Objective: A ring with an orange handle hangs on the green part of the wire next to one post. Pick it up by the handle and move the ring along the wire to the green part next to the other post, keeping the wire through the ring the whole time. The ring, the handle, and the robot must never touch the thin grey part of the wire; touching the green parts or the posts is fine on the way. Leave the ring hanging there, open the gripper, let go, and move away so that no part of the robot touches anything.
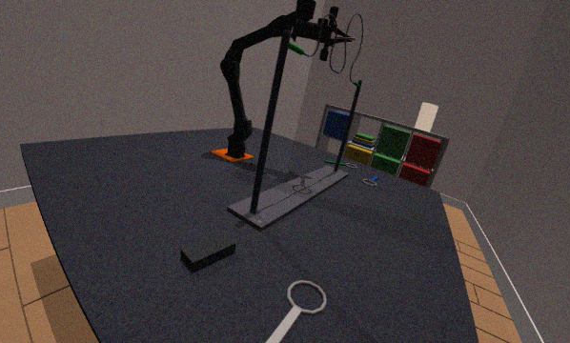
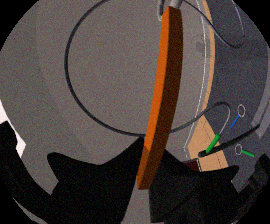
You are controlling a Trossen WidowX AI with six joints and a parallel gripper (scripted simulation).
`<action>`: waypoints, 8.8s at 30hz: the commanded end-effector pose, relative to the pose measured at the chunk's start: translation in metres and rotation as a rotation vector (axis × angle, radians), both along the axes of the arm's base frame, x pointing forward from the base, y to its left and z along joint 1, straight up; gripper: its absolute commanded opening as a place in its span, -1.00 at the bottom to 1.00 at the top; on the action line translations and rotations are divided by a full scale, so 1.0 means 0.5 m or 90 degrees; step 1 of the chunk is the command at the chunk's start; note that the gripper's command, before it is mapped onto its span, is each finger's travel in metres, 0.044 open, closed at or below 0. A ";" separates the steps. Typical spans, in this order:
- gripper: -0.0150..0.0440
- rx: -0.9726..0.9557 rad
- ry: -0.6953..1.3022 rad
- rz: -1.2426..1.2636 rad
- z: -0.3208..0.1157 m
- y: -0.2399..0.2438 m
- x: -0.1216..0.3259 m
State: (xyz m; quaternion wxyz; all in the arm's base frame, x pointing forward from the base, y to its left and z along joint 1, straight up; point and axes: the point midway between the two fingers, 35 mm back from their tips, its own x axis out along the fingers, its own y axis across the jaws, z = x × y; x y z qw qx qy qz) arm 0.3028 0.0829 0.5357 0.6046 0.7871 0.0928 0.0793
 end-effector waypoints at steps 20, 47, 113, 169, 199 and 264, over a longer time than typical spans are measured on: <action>-1.00 -0.182 0.036 -0.003 -0.025 0.005 0.006; -1.00 -0.392 0.077 -0.006 -0.053 0.001 0.005; -1.00 -0.906 0.177 -0.017 -0.104 -0.044 -0.003; -1.00 -1.343 0.259 -0.027 -0.109 -0.101 -0.013; -1.00 -1.577 0.303 -0.031 -0.095 -0.129 -0.019; -1.00 -2.081 0.397 -0.037 -0.037 -0.161 -0.025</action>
